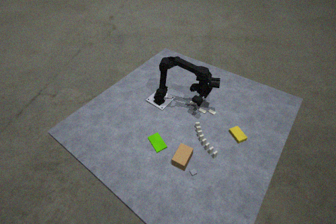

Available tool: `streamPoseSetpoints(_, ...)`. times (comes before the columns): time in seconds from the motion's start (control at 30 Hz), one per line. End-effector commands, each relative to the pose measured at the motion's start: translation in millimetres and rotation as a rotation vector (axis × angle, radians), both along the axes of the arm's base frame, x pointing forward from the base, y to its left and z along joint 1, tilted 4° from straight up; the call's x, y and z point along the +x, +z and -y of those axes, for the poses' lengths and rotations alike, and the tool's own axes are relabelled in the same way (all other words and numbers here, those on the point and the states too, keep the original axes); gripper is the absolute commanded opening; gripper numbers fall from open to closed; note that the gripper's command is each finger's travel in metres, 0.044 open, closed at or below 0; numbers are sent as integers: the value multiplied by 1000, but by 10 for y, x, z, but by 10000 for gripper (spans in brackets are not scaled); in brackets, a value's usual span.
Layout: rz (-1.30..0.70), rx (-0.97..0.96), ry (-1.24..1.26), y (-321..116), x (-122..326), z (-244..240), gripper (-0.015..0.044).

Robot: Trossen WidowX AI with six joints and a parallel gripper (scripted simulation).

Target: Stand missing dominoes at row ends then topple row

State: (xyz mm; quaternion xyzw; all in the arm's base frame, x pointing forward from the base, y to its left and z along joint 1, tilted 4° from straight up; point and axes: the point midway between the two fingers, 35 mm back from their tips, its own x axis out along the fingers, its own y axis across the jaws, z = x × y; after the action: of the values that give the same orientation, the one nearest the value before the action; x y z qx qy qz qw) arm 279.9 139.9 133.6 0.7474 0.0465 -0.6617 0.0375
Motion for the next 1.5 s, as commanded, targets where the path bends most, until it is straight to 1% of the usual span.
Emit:
streamPoseSetpoints(0.0,-22,-7,0,-87,-13,24,440)
streamPoseSetpoints(0.27,-22,-7,0,-670,31,32,440)
streamPoseSetpoints(0.9,-22,-8,1,-834,27,58,440)
streamPoseSetpoints(1.3,-22,-8,1,-834,27,58,125)
streamPoseSetpoints(1.33,-22,-8,1,-834,27,58,107)
streamPoseSetpoints(1.47,-22,-8,1,-834,27,58,107)
